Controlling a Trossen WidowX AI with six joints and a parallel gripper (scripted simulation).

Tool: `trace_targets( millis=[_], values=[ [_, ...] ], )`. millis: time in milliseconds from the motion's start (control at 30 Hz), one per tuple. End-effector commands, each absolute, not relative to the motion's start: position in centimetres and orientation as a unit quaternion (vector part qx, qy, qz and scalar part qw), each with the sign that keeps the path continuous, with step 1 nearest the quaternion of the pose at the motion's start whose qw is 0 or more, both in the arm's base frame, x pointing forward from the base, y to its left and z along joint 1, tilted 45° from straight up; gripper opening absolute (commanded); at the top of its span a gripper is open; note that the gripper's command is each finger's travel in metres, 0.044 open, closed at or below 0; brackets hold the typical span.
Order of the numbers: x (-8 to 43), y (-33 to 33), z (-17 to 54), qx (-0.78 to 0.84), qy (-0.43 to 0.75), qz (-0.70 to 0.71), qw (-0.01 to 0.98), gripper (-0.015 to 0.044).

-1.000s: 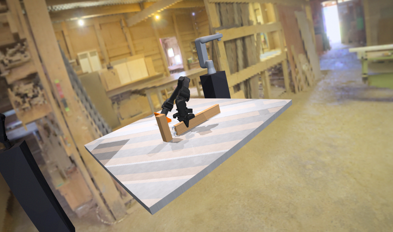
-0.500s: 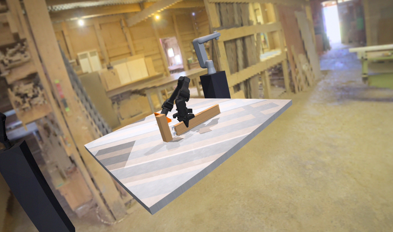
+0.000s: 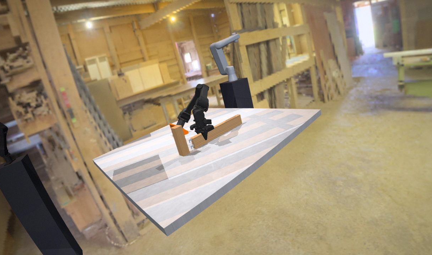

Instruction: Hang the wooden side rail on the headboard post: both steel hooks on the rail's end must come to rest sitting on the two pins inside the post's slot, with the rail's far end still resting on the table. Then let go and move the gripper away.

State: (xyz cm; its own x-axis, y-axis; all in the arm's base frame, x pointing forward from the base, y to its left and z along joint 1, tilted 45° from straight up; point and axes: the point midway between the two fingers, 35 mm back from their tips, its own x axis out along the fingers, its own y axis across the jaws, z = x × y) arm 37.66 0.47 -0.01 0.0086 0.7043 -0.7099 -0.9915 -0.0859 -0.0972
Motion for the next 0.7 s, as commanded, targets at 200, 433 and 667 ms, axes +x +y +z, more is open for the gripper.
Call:
trace_targets(
  millis=[200, 433, 667],
  values=[
    [37.64, 0.22, 0.16, -0.318, 0.226, 0.667, 0.635, 0.0000],
    [37.64, 0.13, 0.24, -0.318, 0.226, 0.667, 0.635, 0.0000],
    [37.64, 0.05, 0.32, -0.318, 0.226, 0.667, 0.635, 0.0000]
  ],
)
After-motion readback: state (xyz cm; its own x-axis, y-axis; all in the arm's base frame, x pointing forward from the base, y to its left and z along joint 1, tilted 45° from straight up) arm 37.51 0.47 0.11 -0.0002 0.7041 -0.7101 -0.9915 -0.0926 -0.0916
